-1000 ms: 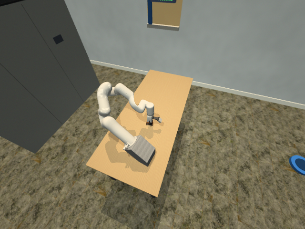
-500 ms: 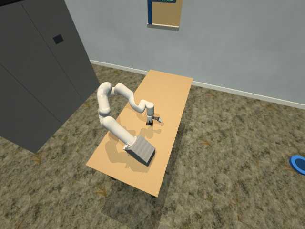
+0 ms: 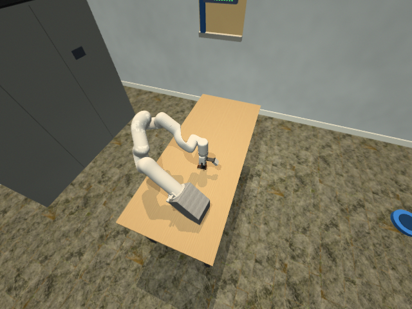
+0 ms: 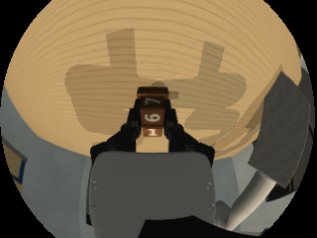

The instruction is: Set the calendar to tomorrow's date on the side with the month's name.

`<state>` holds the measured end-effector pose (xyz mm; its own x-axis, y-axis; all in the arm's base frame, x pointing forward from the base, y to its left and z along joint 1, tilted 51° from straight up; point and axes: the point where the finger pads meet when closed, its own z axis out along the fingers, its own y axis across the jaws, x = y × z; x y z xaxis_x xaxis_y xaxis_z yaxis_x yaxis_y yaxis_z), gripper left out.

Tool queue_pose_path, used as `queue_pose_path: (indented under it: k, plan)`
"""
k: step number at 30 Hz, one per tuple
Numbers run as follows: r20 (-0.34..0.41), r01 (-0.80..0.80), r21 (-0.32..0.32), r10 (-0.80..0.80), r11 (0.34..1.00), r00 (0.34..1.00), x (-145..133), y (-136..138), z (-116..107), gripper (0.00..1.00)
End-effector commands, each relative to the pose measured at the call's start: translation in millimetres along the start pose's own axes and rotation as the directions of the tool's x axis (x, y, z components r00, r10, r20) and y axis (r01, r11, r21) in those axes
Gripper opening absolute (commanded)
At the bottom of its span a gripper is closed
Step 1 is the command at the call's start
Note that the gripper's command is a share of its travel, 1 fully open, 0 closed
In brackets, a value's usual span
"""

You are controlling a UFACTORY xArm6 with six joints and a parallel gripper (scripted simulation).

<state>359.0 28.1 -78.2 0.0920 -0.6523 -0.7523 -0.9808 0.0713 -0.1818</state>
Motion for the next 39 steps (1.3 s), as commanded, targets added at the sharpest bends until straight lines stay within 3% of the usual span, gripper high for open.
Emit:
queue_pose_path:
  k: [1, 13, 28, 35, 39]
  plan:
    - [-0.001, 0.001, 0.002, -0.001, 1.0, 1.0, 0.4, -0.9, -0.8, 0.31]
    - [-0.001, 0.001, 0.002, -0.001, 1.0, 1.0, 0.4, -0.9, -0.8, 0.47]
    - [-0.001, 0.001, 0.002, -0.001, 1.0, 1.0, 0.4, -0.9, -3.9, 0.47]
    - [-0.001, 0.001, 0.002, -0.001, 1.0, 1.0, 0.4, -0.9, -19.4, 0.47]
    - [-0.001, 0.001, 0.002, -0.001, 1.0, 1.0, 0.4, -0.8, -39.5, 0.47]
